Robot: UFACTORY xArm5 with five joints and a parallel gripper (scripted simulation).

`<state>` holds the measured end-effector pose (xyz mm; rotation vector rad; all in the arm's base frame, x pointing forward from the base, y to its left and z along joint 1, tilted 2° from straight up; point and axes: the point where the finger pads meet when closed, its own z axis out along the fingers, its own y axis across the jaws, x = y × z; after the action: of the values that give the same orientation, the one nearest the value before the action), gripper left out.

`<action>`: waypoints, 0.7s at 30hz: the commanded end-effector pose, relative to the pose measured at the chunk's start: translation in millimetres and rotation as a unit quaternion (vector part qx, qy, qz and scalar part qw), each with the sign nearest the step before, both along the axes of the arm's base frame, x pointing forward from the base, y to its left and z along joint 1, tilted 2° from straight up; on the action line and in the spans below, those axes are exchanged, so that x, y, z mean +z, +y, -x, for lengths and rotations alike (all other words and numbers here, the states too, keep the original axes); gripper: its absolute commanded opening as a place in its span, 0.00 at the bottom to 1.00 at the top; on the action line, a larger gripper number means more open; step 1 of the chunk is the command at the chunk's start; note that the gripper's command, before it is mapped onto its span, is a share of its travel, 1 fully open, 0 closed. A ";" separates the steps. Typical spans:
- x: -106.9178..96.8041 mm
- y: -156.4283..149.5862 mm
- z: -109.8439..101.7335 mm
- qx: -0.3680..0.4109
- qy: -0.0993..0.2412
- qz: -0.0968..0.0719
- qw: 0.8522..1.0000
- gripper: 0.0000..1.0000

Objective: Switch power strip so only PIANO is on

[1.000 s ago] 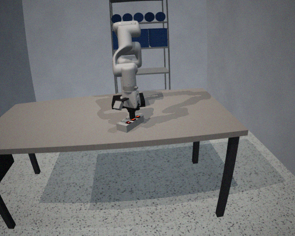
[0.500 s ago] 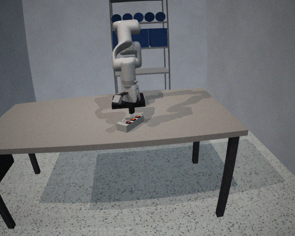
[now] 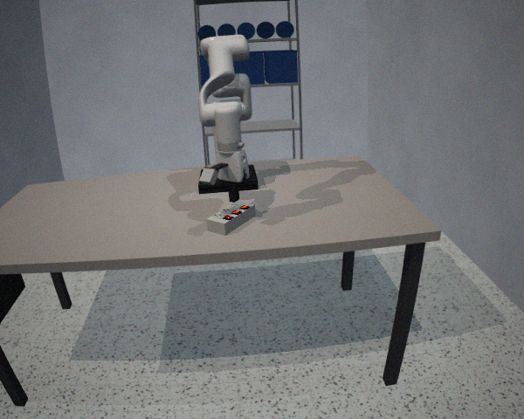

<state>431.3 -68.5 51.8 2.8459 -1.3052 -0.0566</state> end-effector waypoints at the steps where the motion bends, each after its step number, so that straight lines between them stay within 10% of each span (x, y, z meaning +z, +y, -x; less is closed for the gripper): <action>1: 1.3 -0.2 -1.4 0.000 -0.002 0.000 1.000 0.00; 21: 13.7 41.3 16.6 0.000 -0.002 0.002 1.000 0.00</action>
<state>413.4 -27.4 64.1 2.8429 -1.3039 -0.0553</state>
